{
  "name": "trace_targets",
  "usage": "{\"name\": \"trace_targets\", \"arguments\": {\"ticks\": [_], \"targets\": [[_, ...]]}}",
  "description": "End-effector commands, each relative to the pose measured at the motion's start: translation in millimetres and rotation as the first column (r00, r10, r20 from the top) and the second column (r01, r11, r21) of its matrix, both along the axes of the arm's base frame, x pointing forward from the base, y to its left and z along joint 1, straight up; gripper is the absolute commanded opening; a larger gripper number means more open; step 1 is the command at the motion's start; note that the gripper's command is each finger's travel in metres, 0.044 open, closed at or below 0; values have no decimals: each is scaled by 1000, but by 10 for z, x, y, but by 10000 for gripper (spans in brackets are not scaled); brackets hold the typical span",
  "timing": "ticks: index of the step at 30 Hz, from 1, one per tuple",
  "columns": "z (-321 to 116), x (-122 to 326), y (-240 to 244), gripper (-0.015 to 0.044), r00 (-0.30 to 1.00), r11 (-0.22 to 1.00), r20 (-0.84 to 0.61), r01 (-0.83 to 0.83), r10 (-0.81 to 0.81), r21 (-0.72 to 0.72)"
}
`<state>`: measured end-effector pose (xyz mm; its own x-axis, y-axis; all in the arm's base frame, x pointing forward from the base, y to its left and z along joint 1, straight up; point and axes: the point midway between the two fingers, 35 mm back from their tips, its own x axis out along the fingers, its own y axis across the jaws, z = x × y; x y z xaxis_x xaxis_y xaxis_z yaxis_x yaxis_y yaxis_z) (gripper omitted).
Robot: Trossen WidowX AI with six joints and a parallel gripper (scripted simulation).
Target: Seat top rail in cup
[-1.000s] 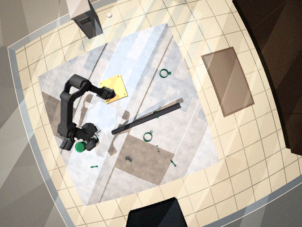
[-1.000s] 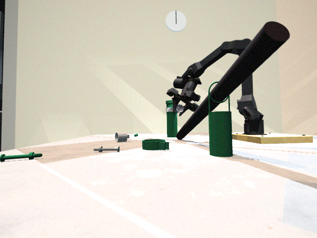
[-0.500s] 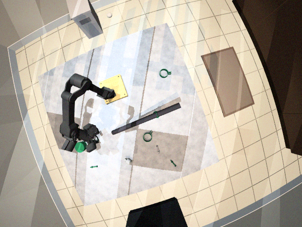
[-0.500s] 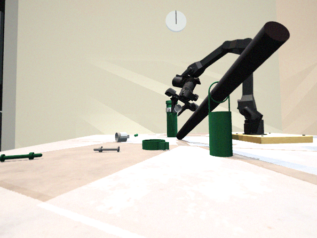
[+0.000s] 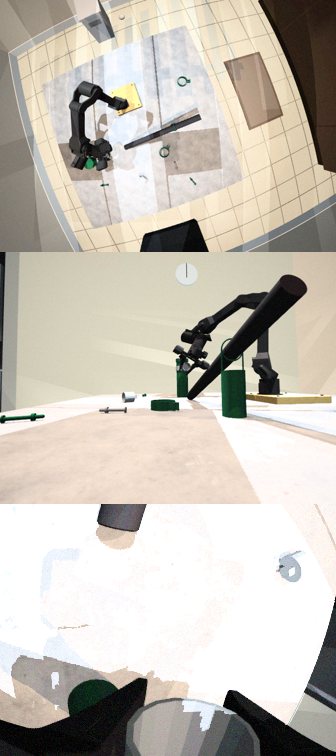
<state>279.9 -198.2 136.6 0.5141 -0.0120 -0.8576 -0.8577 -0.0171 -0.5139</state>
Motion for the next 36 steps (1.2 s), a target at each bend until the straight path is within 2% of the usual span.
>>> {"name": "trace_targets", "arguments": {"ticks": [1,29,36], "targets": [[3,27,-6,0,999,999,0,38,-38,-1],[3,17,0,0,1000,1000,2,17,-17,0],[3,17,0,184,1000,1000,2,17,-17,0]]}}
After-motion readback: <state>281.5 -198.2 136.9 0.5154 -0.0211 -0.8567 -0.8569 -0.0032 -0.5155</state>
